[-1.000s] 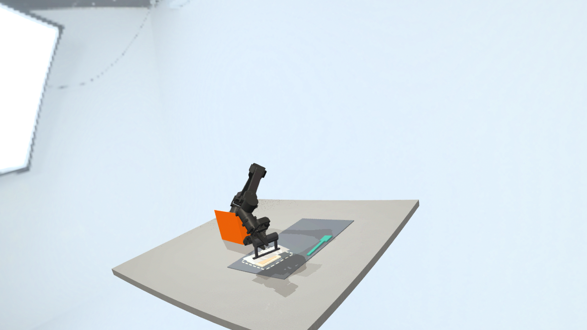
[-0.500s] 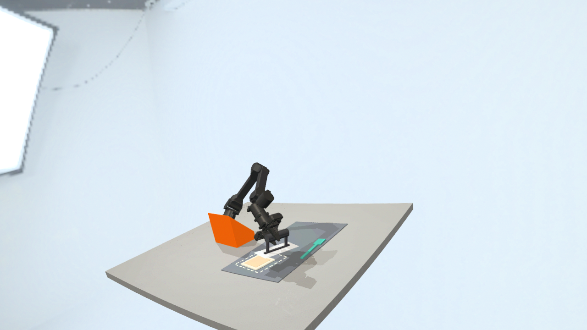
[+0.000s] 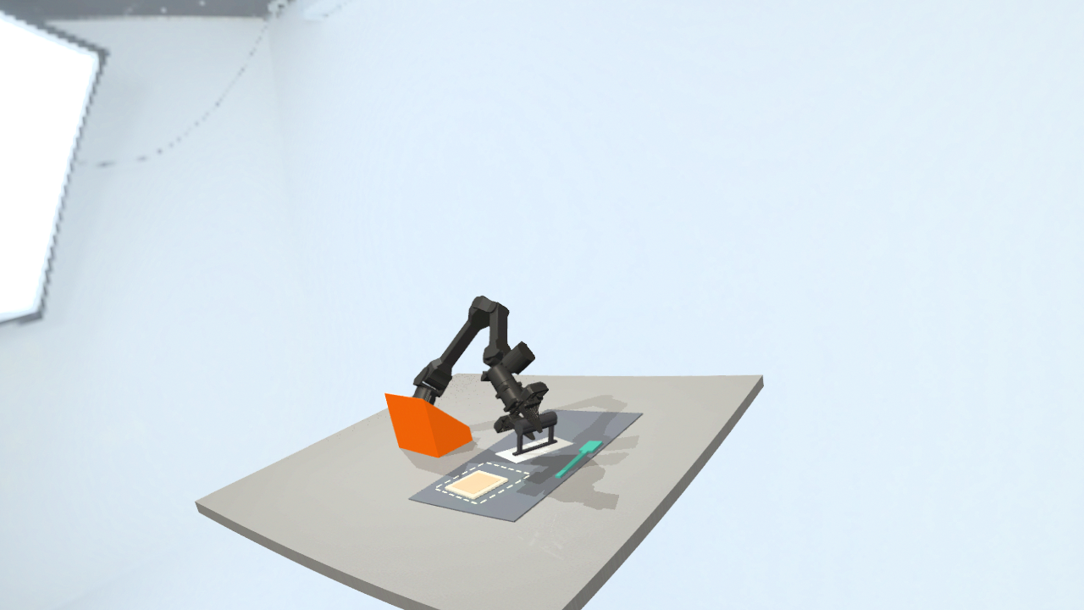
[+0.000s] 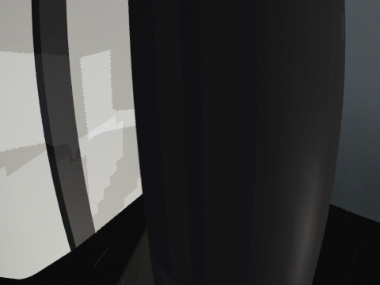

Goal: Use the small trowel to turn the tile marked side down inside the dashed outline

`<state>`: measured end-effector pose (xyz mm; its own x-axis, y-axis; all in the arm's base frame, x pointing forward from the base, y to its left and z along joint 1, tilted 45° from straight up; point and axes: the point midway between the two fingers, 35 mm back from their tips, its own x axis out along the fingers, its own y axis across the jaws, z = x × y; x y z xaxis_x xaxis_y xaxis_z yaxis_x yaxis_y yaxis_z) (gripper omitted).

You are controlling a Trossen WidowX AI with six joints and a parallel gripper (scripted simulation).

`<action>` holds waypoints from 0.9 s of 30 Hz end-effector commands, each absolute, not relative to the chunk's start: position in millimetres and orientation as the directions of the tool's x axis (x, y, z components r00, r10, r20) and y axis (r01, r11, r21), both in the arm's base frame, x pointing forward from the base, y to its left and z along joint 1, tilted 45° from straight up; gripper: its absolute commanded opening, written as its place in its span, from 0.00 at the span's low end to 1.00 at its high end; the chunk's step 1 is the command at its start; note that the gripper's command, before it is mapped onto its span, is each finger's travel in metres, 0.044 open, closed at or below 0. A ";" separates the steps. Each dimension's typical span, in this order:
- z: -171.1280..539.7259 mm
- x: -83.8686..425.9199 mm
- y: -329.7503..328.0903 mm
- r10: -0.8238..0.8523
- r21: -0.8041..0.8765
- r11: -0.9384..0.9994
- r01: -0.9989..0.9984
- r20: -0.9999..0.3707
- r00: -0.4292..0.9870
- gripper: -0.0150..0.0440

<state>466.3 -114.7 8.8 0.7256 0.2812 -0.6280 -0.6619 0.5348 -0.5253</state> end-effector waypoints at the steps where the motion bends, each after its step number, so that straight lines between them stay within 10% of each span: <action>1: 28.0 465.8 -99.7 0.264 -0.540 0.540 -0.646 -0.620 0.739 0.25; 27: 107.1 426.0 11.8 0.267 -0.576 0.550 -0.604 -0.564 0.781 0.25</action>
<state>432.1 3.6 95.4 0.7639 0.2793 -0.5817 -0.6264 0.5372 -0.5648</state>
